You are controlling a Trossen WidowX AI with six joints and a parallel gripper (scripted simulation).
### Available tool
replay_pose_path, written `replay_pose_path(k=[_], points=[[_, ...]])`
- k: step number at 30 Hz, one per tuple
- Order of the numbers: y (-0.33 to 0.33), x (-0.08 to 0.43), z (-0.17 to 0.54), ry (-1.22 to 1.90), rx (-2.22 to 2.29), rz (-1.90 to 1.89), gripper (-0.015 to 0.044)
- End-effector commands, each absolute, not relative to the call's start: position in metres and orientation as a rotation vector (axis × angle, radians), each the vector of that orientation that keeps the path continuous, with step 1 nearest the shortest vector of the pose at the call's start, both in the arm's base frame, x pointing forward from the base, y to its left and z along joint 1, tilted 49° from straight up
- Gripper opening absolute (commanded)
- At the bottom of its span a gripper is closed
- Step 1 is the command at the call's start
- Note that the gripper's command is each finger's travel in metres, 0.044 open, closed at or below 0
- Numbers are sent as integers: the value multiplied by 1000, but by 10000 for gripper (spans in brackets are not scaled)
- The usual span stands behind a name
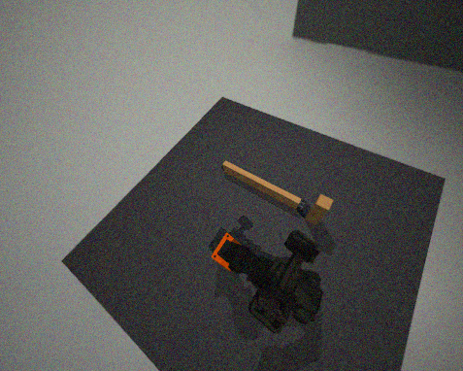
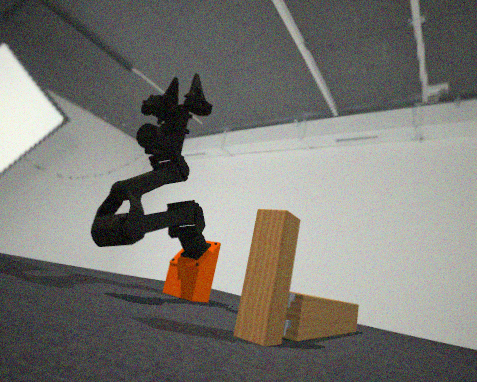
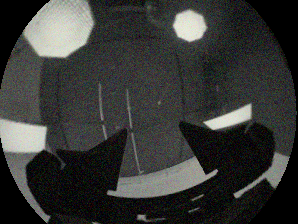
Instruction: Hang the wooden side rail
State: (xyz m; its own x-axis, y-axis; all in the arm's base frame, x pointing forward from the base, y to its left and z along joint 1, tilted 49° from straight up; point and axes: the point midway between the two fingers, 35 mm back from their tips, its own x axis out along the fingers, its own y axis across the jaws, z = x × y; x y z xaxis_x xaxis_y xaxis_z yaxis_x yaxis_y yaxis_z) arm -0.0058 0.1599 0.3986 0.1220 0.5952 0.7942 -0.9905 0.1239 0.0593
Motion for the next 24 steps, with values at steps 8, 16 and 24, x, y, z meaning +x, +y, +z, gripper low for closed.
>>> replay_pose_path(k=[8, 16, 24], points=[[217, 57, 354, -195, 851, 1158, 440], [224, 151, 293, 117, 1096, 700, 440], [185, 221, 242, 168, 1407, 237, 440]])
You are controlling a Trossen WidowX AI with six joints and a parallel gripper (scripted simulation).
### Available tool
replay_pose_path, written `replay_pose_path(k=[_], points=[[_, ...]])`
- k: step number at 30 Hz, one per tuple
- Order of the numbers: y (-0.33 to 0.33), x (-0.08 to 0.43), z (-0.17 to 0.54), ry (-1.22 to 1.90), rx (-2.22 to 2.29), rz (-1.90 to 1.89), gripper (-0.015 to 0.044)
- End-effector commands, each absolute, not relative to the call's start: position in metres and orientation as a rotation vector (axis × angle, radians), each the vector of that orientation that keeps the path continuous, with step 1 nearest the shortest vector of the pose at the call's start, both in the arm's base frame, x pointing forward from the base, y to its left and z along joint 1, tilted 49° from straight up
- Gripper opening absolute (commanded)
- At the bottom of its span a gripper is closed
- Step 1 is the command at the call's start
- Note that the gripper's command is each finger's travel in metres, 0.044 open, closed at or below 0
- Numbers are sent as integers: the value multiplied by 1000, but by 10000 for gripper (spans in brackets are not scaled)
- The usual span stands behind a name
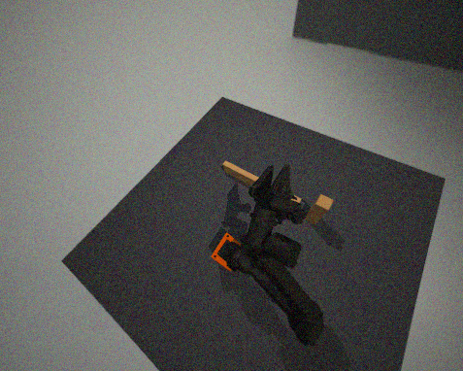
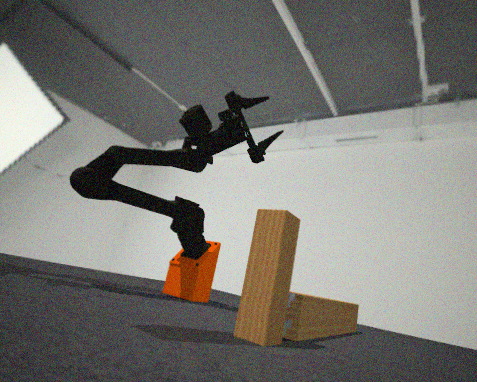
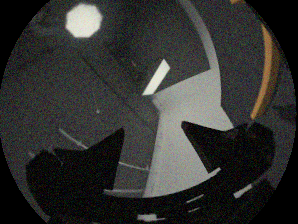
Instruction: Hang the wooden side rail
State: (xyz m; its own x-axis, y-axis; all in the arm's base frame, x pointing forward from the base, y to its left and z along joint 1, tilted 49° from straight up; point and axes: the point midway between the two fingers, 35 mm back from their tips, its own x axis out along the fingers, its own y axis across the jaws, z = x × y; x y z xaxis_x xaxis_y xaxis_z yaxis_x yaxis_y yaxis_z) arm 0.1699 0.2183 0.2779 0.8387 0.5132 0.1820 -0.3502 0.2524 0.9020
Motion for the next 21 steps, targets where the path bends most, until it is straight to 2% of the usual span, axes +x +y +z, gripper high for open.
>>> replay_pose_path(k=[1, 11, 21], points=[[179, 228, 236, 160, 1449, 181, 440], [97, 274, 187, -107, 1831, -329, 440], [1, 280, 153, -666, 2093, -667, 440]])
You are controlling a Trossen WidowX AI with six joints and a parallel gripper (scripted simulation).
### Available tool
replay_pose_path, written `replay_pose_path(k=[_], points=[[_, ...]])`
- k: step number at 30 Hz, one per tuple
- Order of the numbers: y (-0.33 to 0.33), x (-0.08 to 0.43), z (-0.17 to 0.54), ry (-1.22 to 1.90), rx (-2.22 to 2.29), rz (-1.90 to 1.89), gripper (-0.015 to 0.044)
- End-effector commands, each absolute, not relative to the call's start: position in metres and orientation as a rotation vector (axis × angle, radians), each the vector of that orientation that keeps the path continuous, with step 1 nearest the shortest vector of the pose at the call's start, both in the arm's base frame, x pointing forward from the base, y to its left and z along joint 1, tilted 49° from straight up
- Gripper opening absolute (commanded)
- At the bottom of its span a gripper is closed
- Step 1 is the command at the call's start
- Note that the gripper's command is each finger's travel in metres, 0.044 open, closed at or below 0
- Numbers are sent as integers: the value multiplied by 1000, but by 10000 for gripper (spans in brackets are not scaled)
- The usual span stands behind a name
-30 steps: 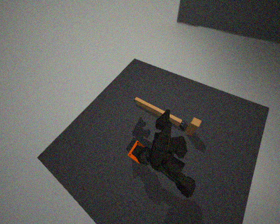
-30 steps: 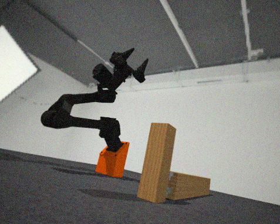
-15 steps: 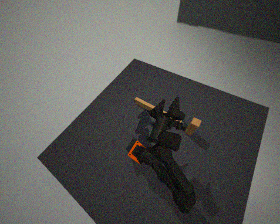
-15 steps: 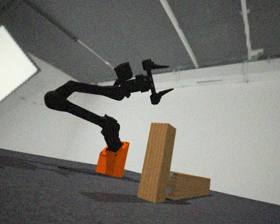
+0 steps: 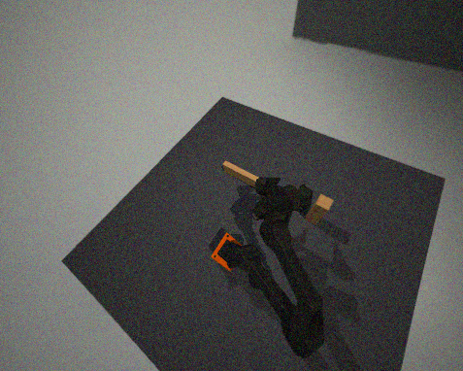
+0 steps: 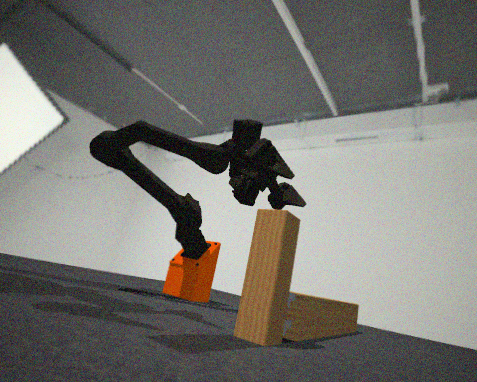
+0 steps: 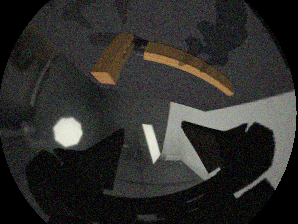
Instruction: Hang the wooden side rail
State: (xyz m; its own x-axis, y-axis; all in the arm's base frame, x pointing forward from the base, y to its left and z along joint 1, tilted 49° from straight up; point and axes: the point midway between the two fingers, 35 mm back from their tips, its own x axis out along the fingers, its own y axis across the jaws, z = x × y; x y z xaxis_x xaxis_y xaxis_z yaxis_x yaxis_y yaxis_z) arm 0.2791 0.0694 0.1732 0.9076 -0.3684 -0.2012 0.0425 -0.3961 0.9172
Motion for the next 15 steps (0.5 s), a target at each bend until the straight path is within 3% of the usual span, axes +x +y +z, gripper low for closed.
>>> replay_pose_path(k=[1, 6, 15], points=[[-8, 278, 151, -735, 2109, -686, 440], [-50, 267, 142, -1063, 2154, -732, 440], [-52, 267, 142, -1078, 2155, -732, 440]])
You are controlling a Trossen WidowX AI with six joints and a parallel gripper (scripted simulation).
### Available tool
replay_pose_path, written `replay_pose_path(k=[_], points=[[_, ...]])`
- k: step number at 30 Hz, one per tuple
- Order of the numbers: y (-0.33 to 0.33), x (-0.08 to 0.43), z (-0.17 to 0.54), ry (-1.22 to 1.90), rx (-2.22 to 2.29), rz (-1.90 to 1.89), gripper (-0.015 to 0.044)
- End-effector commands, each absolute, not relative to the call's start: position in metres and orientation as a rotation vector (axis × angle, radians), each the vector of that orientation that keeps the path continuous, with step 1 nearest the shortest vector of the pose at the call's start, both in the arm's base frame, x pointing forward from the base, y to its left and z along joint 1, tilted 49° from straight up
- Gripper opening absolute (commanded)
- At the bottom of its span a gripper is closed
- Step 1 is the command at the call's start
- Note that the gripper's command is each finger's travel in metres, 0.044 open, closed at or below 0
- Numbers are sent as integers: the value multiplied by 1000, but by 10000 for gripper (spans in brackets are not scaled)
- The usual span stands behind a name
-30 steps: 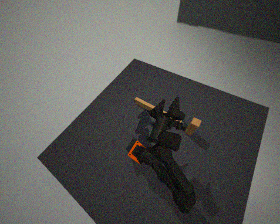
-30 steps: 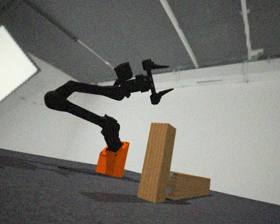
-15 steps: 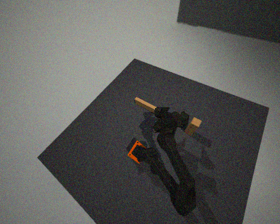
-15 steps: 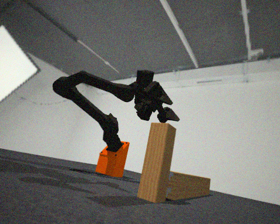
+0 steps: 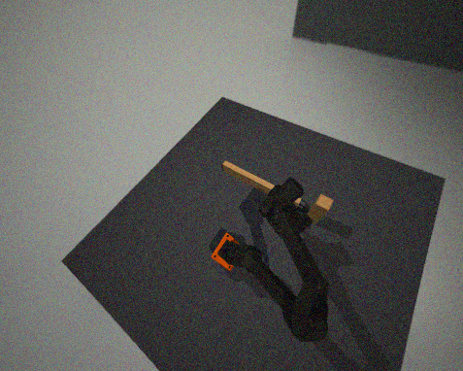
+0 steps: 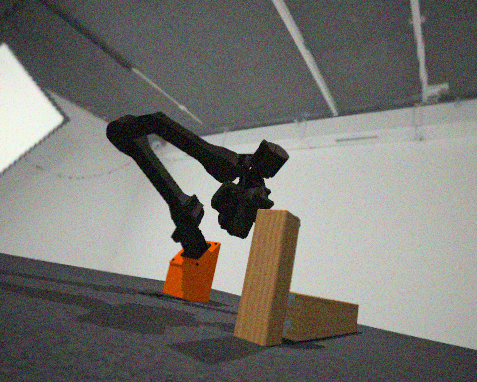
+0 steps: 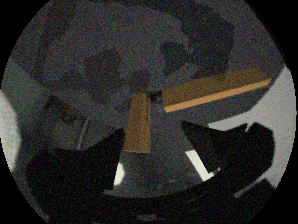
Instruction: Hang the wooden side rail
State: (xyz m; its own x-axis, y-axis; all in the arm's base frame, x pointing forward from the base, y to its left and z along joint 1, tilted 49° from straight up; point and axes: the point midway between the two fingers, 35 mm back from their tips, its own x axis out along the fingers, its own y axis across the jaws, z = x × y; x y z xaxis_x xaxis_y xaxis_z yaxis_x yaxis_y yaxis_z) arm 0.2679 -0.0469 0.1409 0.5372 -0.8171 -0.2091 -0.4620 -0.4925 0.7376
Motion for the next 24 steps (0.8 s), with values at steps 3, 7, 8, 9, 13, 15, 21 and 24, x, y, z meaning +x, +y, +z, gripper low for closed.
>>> replay_pose_path(k=[3, 7, 8, 9, 13, 15, 21, 24], points=[[-52, 267, 142, -1078, 2155, -732, 440], [-52, 267, 142, -1078, 2155, -732, 440], [-52, 267, 142, -1078, 2155, -732, 440], [-52, 267, 142, -1078, 2155, -732, 440], [-52, 267, 142, -1078, 2155, -732, 440], [-52, 267, 142, -1078, 2155, -732, 440], [-49, 268, 141, -1034, 2113, -759, 440], [-39, 276, 137, -814, 1894, -868, 440]])
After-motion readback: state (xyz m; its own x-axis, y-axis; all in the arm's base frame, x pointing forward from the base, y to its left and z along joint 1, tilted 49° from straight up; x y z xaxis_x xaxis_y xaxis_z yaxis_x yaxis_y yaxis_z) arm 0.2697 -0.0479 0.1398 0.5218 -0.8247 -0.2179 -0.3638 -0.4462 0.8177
